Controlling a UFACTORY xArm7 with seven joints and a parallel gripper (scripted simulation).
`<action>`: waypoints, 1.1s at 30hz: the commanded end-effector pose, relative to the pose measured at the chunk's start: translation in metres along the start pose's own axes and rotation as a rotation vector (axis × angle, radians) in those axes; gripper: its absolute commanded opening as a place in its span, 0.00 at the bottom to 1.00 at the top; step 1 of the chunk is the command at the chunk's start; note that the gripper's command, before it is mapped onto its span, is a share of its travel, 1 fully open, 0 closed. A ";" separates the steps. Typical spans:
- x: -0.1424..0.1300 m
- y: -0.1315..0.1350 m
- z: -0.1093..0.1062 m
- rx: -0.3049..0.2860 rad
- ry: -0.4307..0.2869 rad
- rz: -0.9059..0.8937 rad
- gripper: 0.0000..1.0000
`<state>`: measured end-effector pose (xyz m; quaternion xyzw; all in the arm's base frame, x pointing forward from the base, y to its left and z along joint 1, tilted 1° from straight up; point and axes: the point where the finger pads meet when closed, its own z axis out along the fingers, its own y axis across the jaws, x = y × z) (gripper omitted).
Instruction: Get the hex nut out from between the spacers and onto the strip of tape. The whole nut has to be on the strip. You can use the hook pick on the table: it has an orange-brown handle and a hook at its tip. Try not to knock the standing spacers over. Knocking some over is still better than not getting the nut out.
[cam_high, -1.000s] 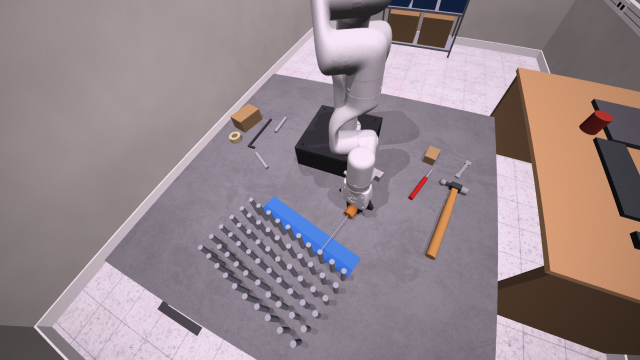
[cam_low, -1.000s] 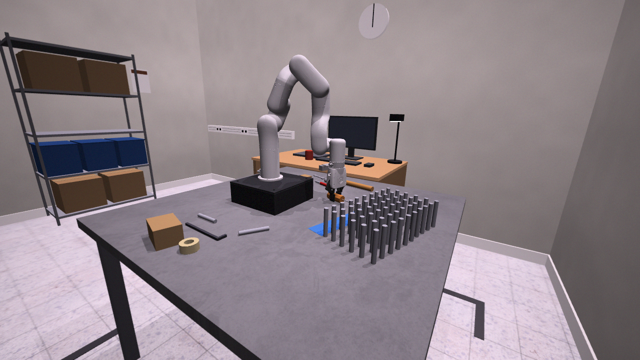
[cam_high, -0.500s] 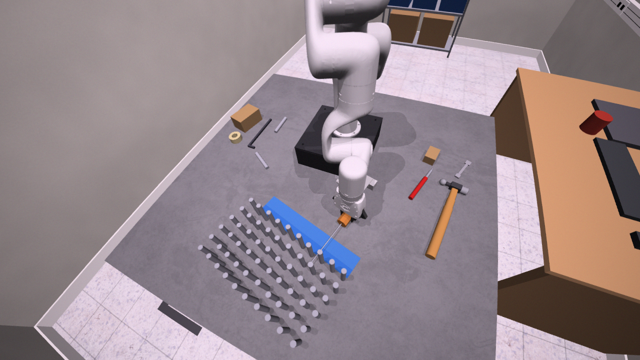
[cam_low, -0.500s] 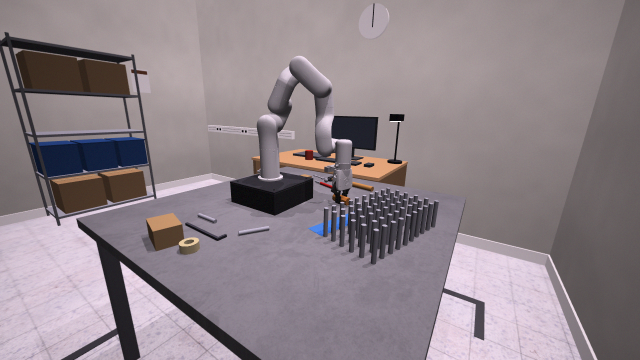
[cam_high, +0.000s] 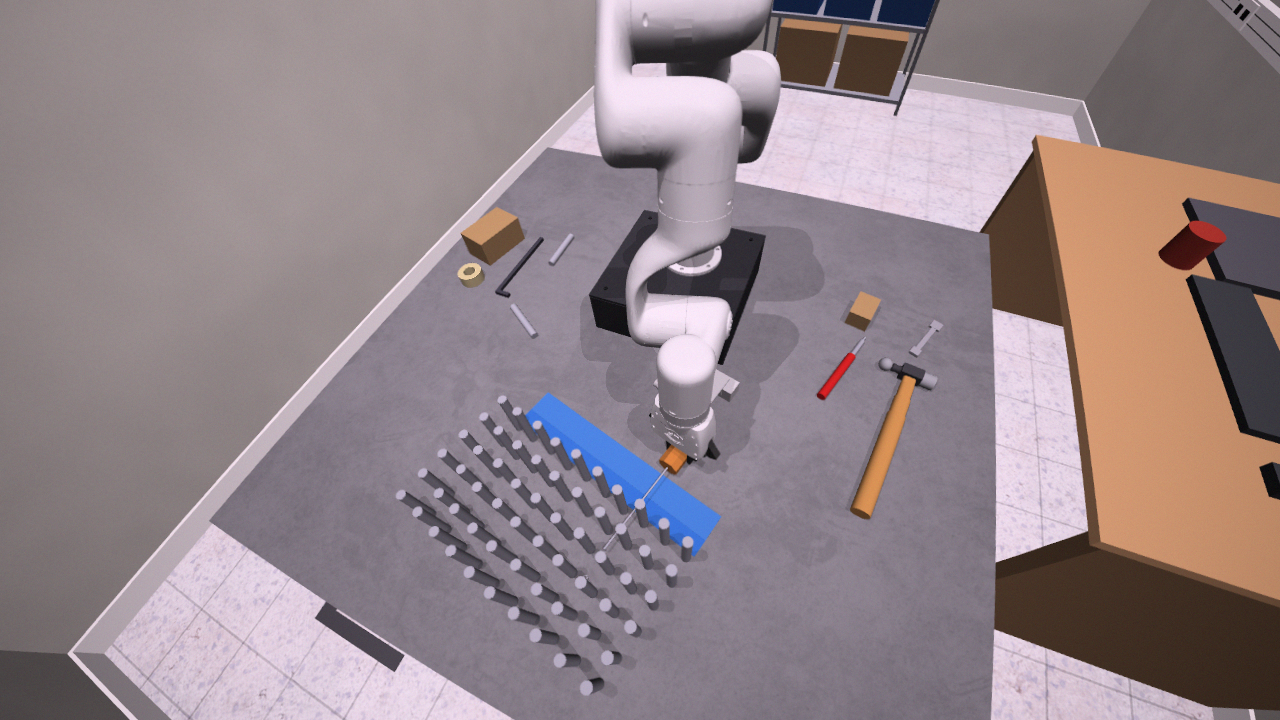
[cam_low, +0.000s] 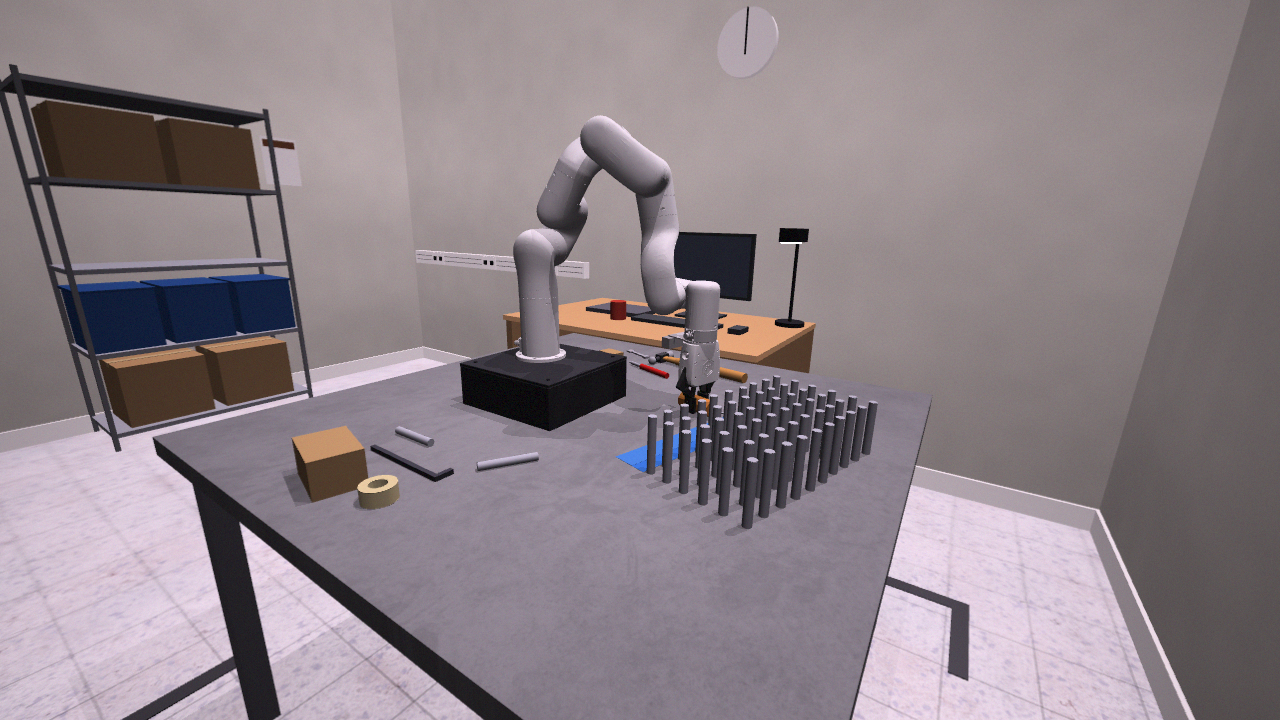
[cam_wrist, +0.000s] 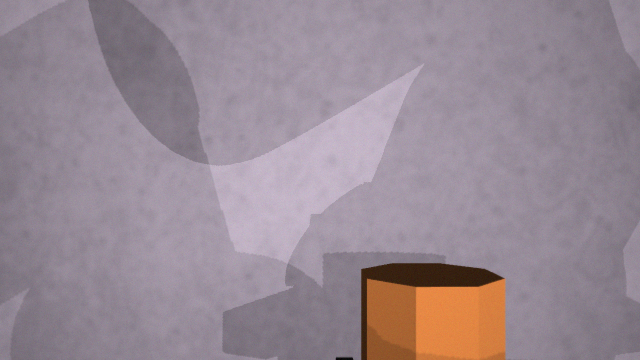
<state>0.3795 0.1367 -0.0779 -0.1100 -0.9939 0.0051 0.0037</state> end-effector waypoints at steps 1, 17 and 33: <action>-0.013 0.001 -0.001 -0.002 -0.003 0.001 0.00; -0.038 0.001 -0.001 -0.002 -0.003 0.001 0.00; -0.040 0.001 -0.001 -0.002 -0.003 0.001 0.00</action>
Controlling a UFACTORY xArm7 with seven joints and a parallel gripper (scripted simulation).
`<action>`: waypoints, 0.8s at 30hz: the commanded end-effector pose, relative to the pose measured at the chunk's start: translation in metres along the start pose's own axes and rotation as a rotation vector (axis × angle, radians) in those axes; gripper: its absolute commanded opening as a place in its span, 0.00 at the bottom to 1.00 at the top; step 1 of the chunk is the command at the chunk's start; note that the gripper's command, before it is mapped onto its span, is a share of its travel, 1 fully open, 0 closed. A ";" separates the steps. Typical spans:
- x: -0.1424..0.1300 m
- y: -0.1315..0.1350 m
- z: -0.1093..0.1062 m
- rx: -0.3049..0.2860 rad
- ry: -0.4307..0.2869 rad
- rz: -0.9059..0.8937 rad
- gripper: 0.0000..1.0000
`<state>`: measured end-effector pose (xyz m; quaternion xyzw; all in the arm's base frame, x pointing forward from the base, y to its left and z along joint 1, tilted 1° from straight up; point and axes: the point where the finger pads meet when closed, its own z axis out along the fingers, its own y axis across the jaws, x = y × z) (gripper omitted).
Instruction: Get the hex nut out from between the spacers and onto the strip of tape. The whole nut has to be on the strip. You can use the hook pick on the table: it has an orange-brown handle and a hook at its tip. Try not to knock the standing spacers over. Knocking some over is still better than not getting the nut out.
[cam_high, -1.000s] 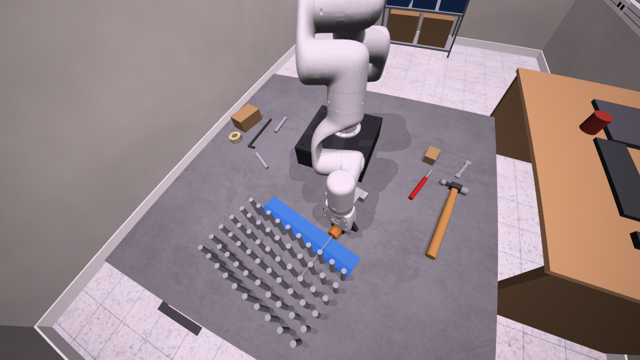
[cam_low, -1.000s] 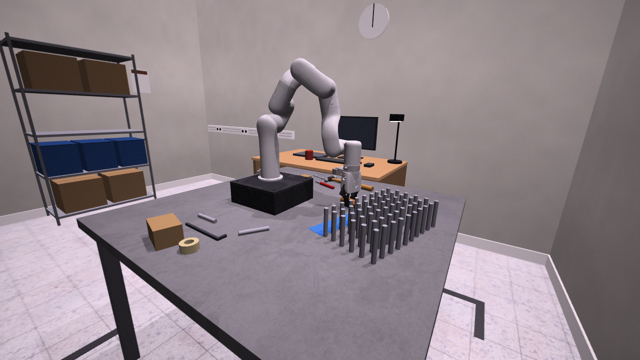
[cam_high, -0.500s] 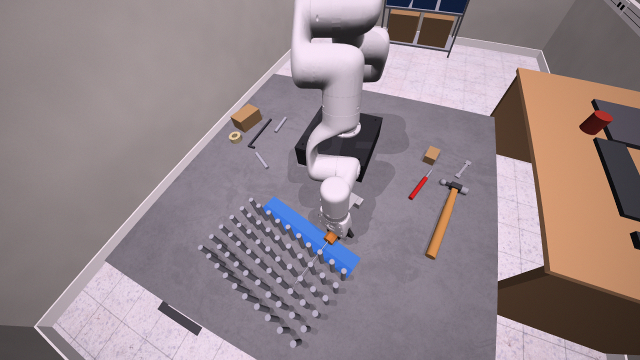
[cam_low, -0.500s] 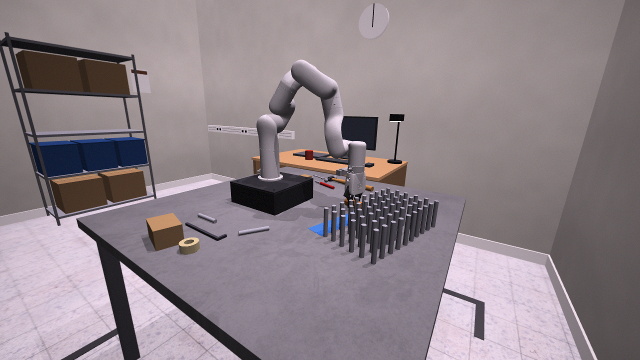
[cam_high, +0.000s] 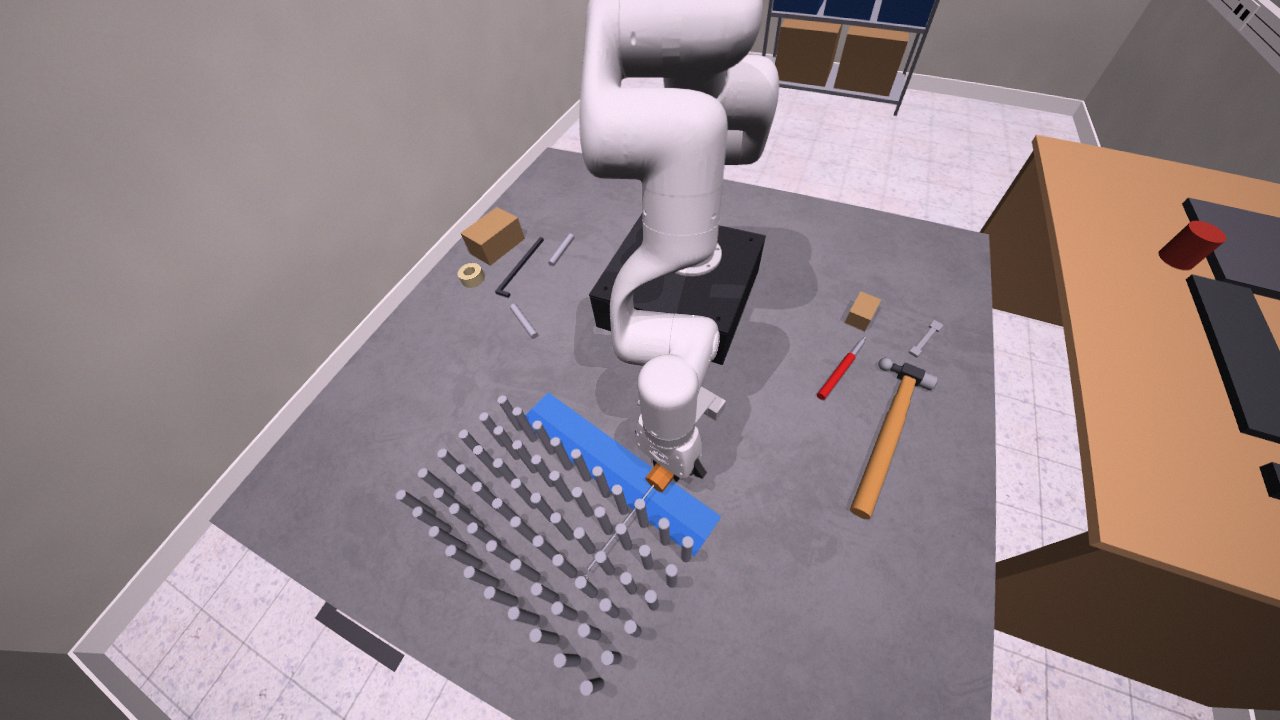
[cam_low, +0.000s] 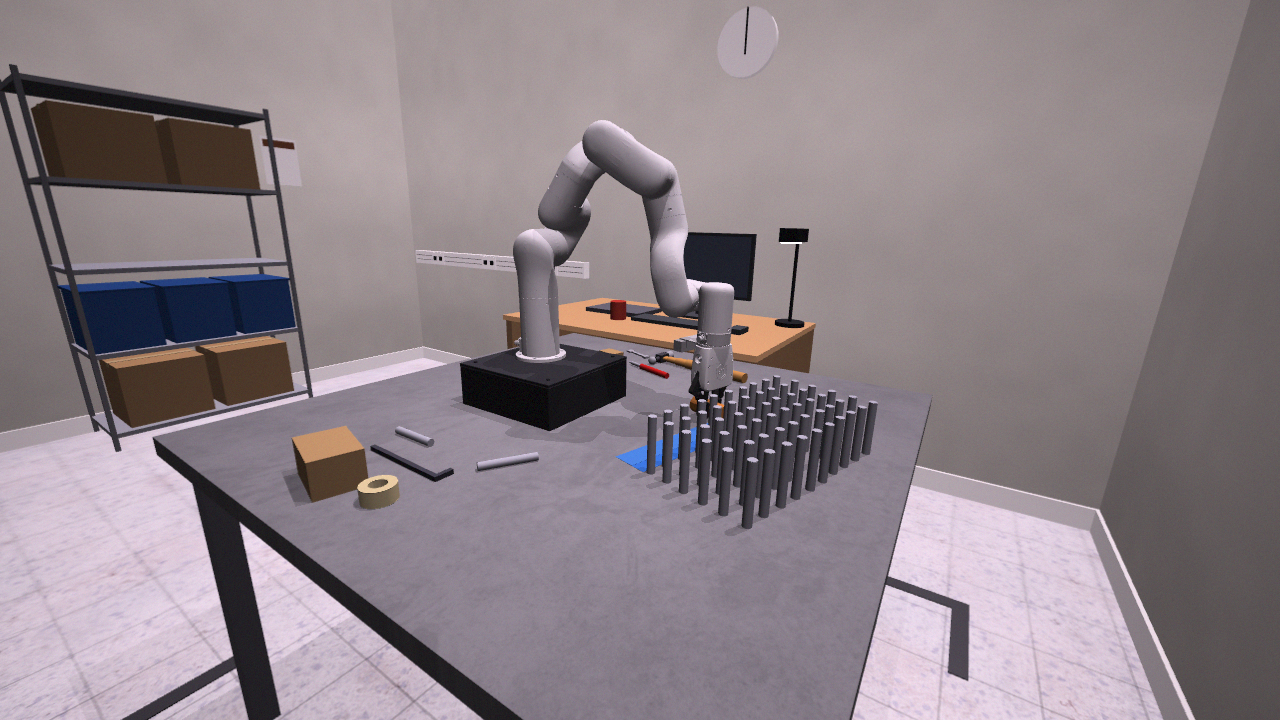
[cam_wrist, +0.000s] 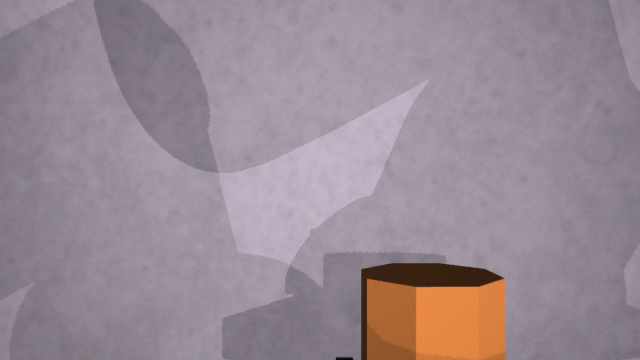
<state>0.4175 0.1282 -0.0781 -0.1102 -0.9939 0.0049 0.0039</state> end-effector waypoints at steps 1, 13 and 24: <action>-0.001 0.001 -0.001 -0.002 -0.003 0.000 0.00; -0.010 0.000 -0.002 -0.002 -0.005 0.000 0.00; -0.014 0.000 -0.002 -0.002 -0.005 0.000 0.00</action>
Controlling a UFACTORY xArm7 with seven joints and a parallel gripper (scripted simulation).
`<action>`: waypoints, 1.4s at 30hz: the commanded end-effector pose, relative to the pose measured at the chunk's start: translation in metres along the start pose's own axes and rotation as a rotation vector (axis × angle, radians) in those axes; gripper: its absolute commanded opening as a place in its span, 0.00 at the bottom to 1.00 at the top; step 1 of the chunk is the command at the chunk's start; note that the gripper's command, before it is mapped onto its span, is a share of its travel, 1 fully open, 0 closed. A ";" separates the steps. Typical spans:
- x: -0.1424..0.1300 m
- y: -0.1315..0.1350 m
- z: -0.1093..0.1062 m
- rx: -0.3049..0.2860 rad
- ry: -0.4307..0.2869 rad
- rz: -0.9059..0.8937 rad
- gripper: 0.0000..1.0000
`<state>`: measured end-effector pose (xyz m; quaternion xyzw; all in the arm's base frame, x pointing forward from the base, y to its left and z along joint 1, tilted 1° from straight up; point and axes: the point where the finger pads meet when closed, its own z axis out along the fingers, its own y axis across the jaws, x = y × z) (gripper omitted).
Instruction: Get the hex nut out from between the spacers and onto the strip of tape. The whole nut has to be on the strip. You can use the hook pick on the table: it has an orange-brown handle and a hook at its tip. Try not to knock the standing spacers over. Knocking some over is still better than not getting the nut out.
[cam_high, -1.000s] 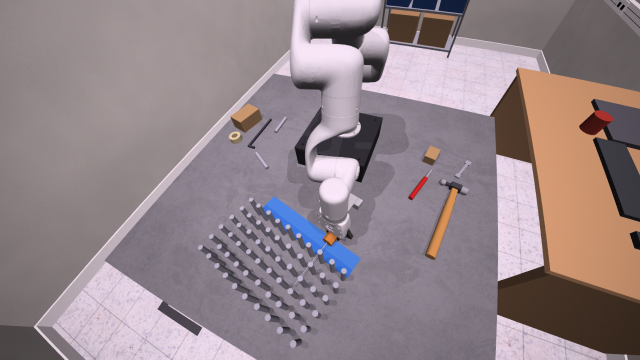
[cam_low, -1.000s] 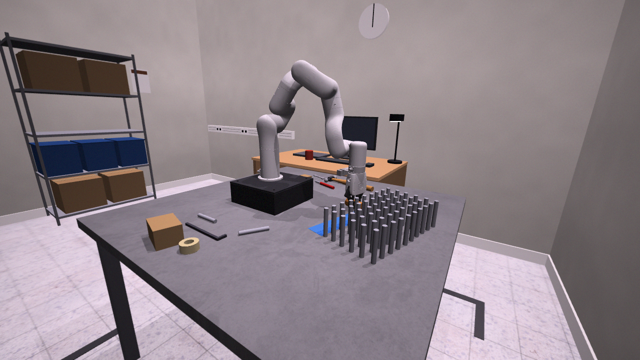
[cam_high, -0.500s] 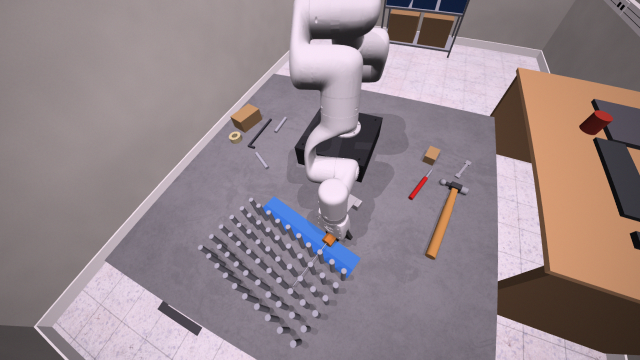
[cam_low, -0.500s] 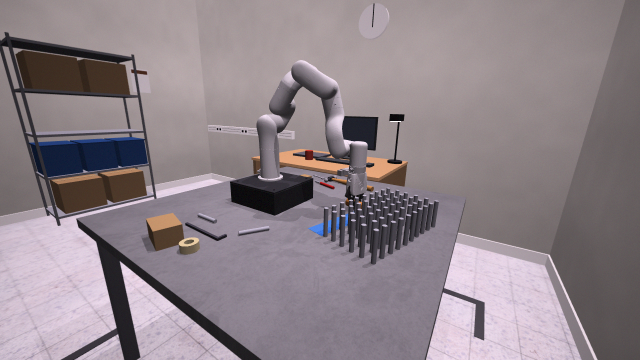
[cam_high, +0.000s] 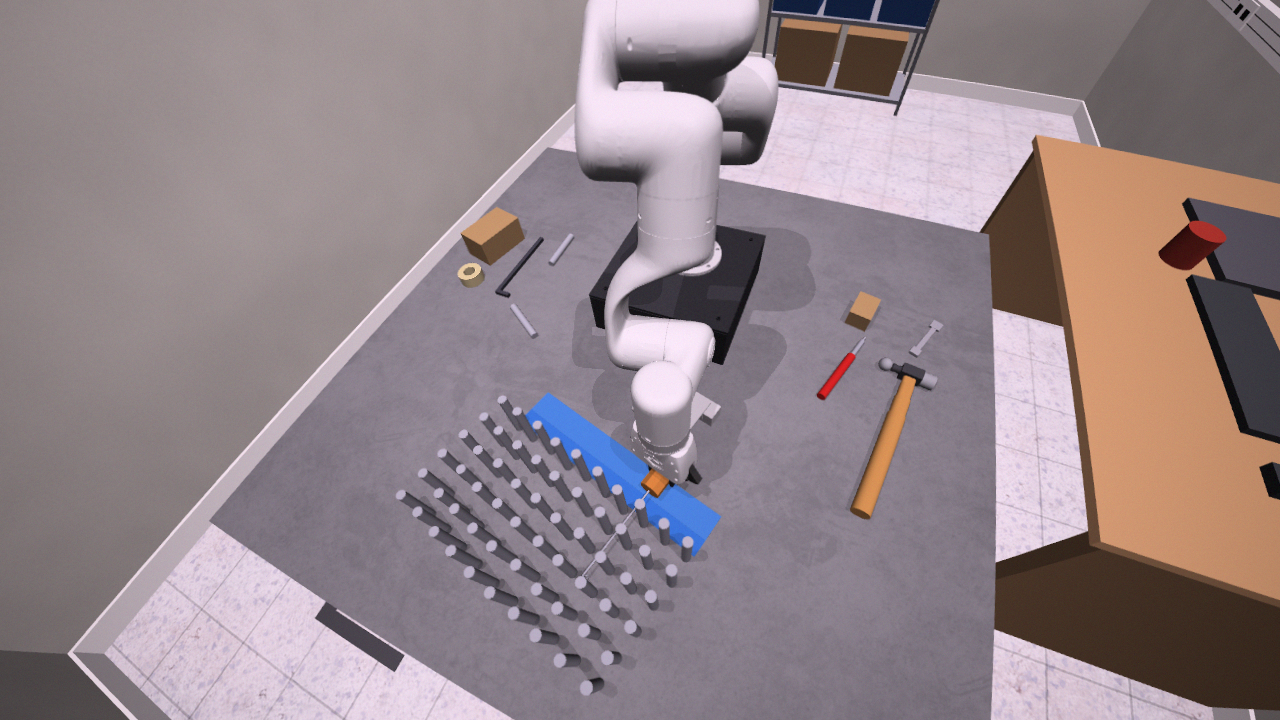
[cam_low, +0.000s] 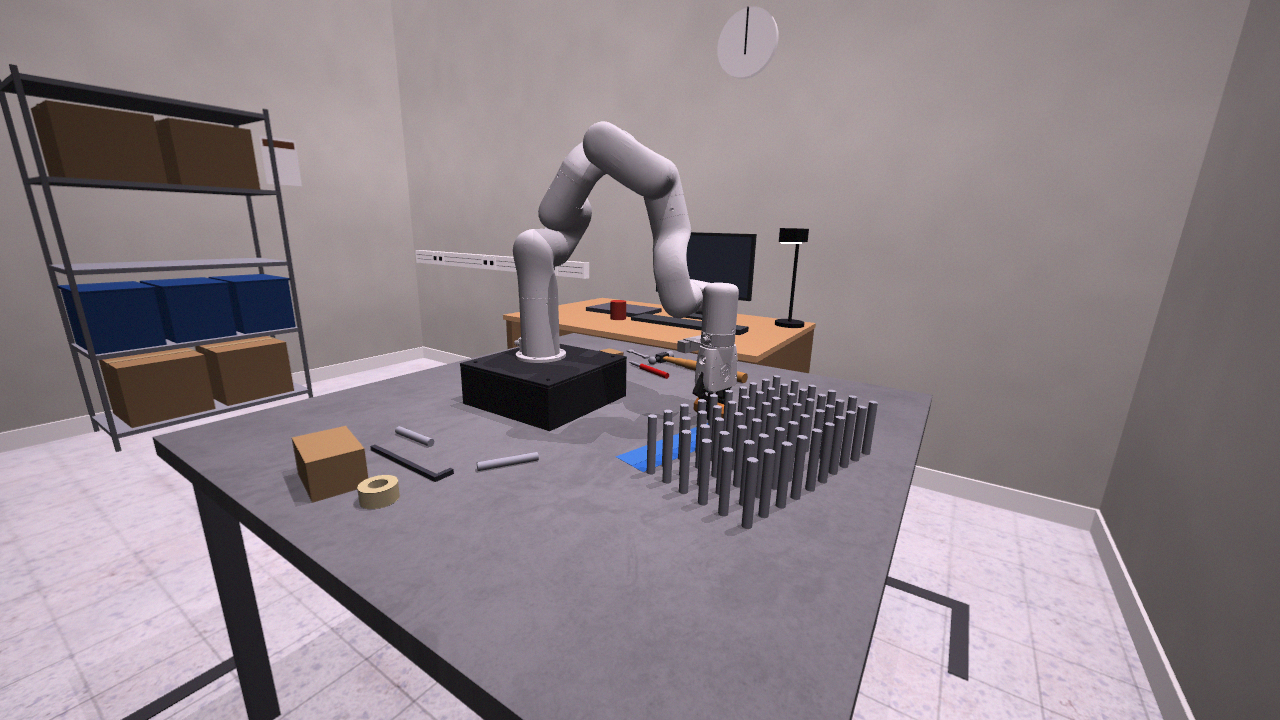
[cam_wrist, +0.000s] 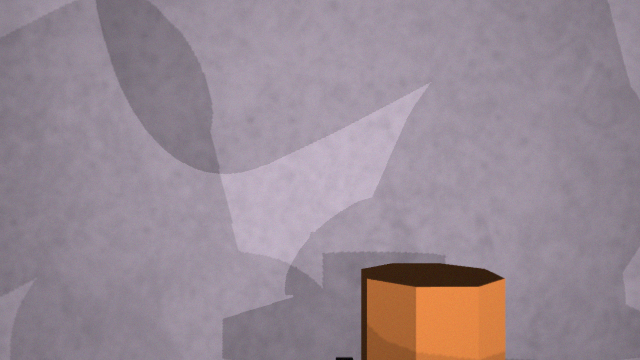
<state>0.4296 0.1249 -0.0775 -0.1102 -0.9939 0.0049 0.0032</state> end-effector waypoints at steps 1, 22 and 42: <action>-0.002 0.001 -0.001 -0.002 -0.003 0.000 0.00; -0.002 0.001 0.002 -0.002 -0.003 0.000 0.00; -0.002 0.001 0.006 -0.002 -0.003 0.000 0.00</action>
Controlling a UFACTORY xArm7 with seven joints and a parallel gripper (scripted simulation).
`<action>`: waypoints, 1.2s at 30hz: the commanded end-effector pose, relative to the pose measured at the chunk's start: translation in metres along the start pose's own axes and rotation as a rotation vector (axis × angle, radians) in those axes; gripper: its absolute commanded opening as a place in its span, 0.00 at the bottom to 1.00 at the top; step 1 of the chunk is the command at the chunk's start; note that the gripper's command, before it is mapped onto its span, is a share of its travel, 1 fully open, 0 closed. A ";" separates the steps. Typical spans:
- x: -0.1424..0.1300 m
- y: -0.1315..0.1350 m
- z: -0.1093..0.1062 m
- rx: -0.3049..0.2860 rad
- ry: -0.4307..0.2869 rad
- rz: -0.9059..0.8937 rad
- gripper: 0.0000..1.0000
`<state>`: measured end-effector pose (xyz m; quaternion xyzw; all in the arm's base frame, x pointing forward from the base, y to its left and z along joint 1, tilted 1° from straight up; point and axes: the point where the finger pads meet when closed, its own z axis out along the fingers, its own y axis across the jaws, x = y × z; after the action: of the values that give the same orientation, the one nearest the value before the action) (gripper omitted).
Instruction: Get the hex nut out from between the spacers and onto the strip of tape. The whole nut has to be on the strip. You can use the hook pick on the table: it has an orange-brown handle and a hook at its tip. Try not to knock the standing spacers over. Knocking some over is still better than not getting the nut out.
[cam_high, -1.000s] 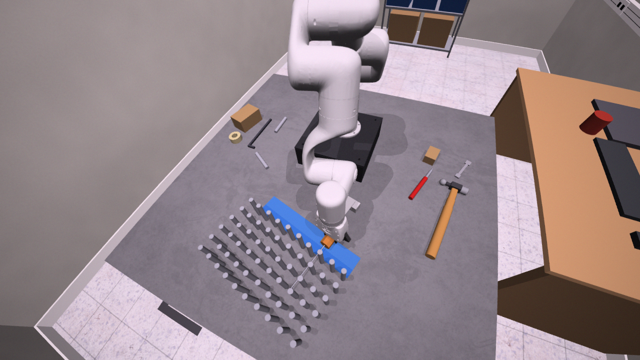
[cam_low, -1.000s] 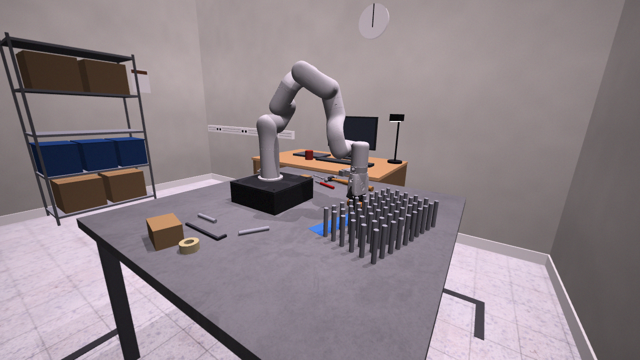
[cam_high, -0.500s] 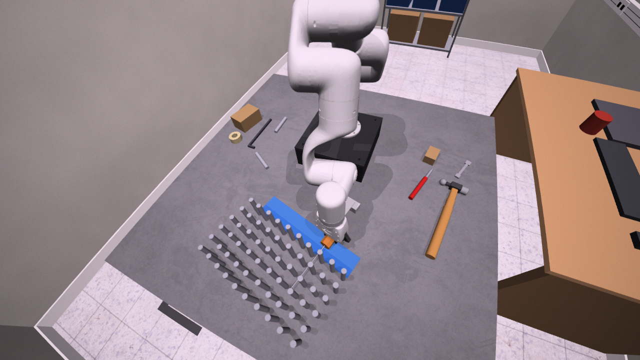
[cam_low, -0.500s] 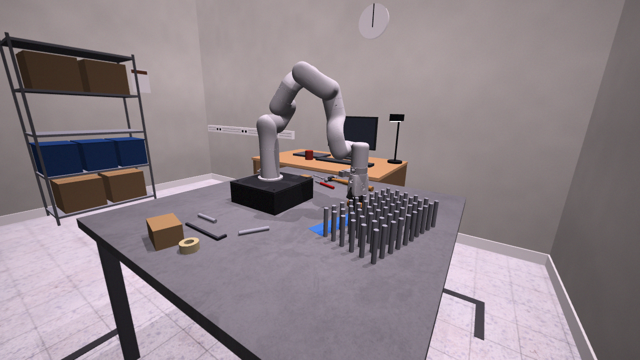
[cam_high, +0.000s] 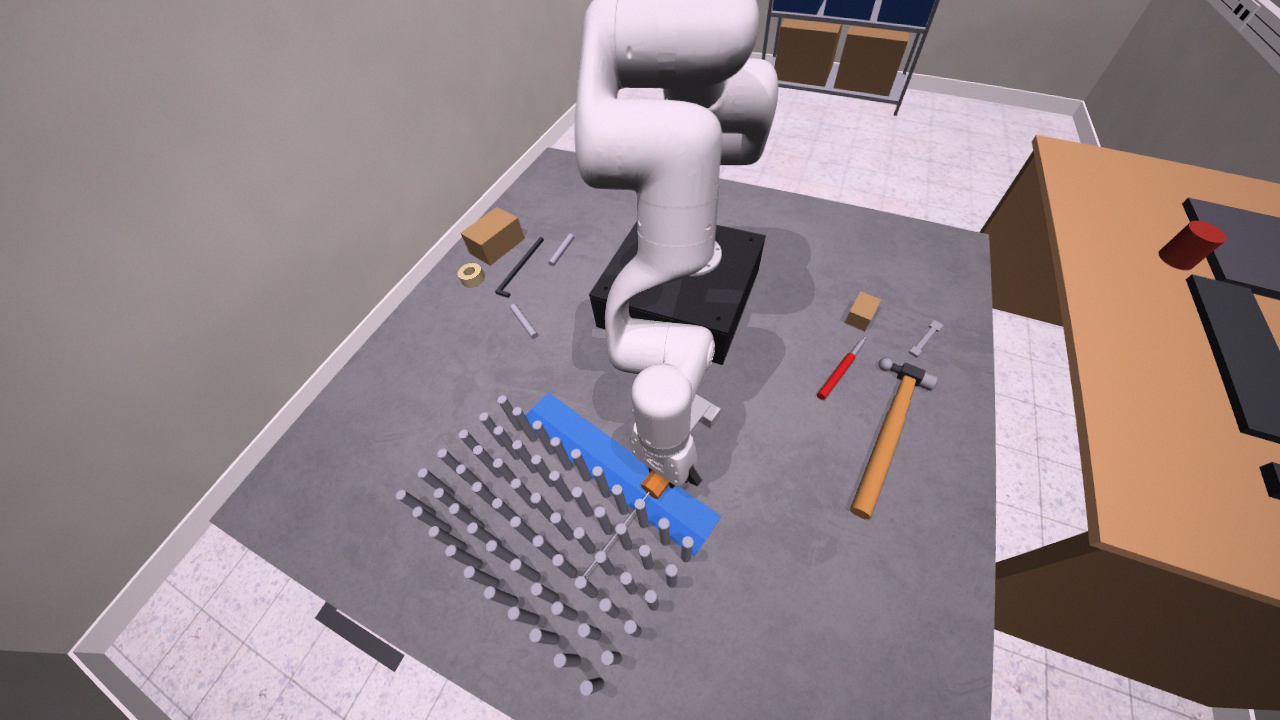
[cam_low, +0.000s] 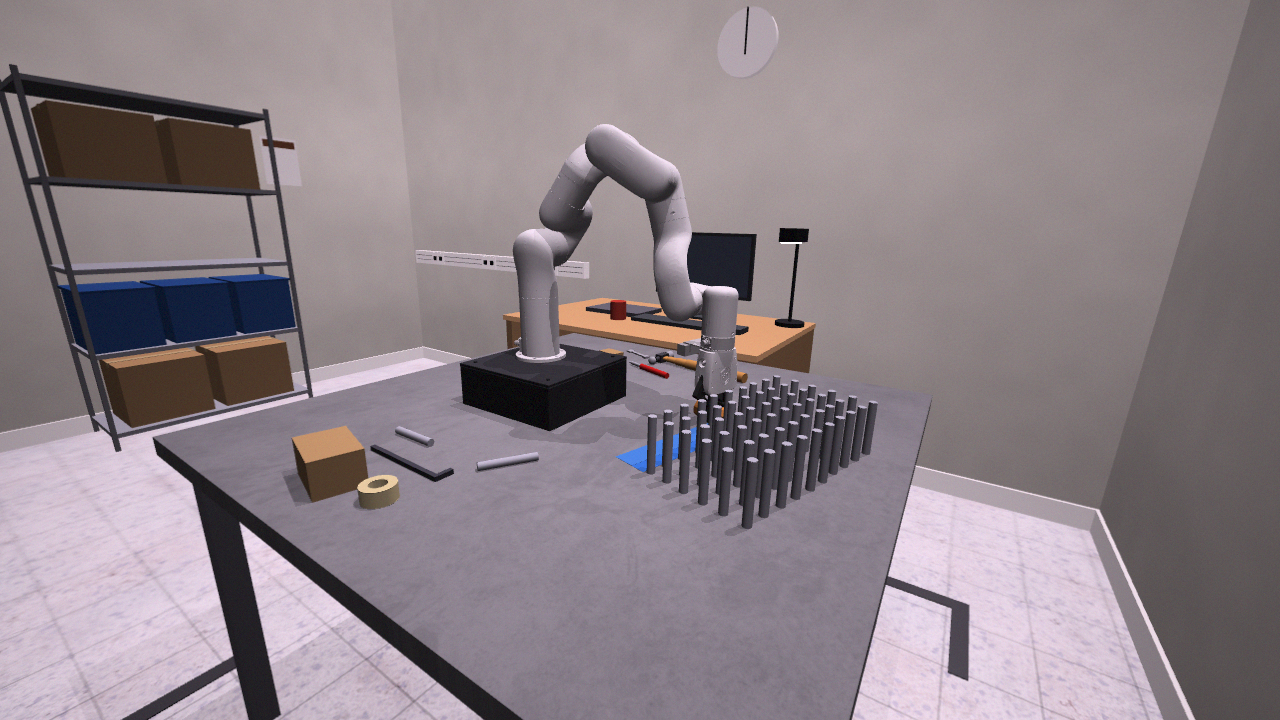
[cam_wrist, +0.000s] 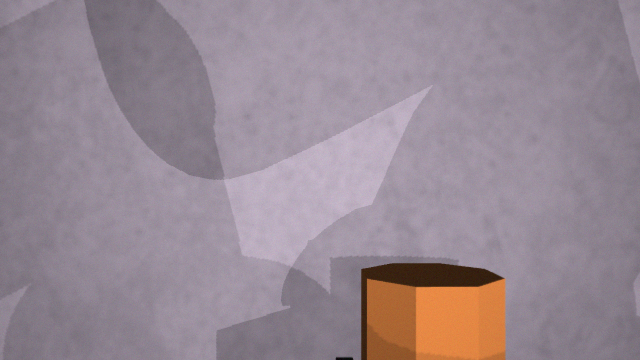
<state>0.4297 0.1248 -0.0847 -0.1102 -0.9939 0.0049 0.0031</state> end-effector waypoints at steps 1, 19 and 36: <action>-0.001 0.001 -0.001 -0.002 -0.003 0.000 0.00; 0.000 0.001 -0.001 -0.002 -0.003 0.000 0.00; 0.012 0.001 -0.001 -0.002 -0.003 0.000 0.00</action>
<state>0.4193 0.1272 -0.0847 -0.1103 -0.9939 0.0049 0.0031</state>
